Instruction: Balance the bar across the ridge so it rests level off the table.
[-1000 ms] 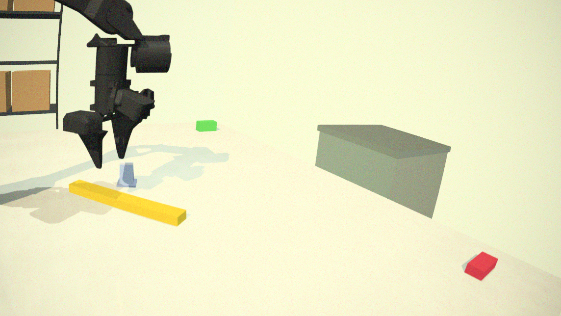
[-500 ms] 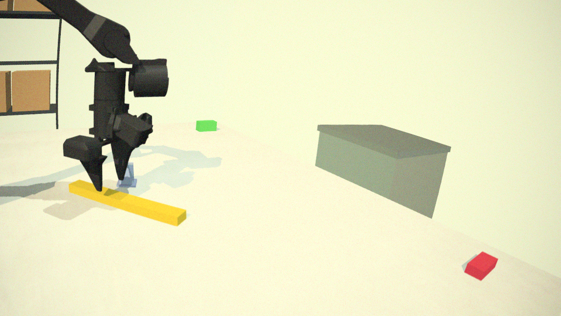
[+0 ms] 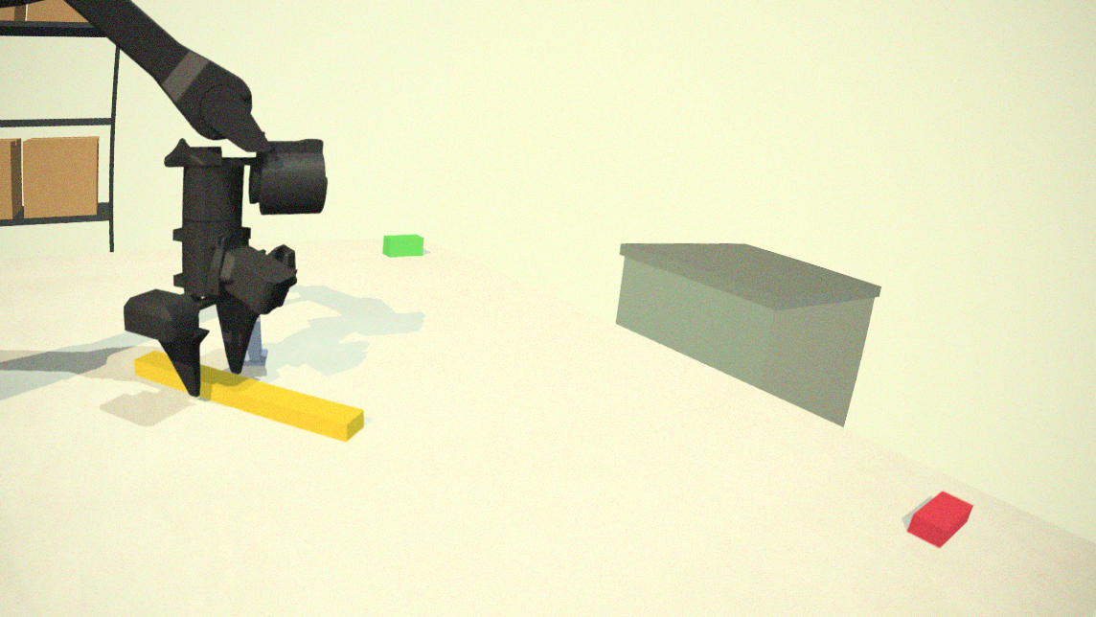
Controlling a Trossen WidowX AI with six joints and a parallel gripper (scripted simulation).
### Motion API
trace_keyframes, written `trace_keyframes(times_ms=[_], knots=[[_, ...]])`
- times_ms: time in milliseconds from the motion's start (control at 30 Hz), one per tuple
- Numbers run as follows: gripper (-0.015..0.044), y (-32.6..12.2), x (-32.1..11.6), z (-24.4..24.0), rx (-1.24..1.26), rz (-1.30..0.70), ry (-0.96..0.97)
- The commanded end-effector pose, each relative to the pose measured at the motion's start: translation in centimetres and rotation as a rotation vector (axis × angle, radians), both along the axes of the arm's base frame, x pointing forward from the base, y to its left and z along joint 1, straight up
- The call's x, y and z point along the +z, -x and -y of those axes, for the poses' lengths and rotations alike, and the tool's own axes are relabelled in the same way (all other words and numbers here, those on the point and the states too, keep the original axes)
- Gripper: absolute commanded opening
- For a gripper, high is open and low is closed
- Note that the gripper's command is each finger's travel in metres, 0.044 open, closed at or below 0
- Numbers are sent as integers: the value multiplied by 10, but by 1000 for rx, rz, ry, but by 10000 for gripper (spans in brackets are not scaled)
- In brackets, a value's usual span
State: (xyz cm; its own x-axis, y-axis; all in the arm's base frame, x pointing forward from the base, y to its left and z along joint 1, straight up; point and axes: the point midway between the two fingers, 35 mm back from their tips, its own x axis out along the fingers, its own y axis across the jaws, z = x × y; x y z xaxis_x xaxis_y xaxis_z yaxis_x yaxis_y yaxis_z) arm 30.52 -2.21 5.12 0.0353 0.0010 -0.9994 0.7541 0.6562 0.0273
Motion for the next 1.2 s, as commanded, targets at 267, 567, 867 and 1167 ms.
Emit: trace_keyframes(times_ms=[267,567,867,1167], knots=[[315,1,-3,0,4,-5,3],[151,1,-2,0,0,-4,0],[12,0,4,0,0,-4,0],[0,-2,27,0,1,-4,1]])
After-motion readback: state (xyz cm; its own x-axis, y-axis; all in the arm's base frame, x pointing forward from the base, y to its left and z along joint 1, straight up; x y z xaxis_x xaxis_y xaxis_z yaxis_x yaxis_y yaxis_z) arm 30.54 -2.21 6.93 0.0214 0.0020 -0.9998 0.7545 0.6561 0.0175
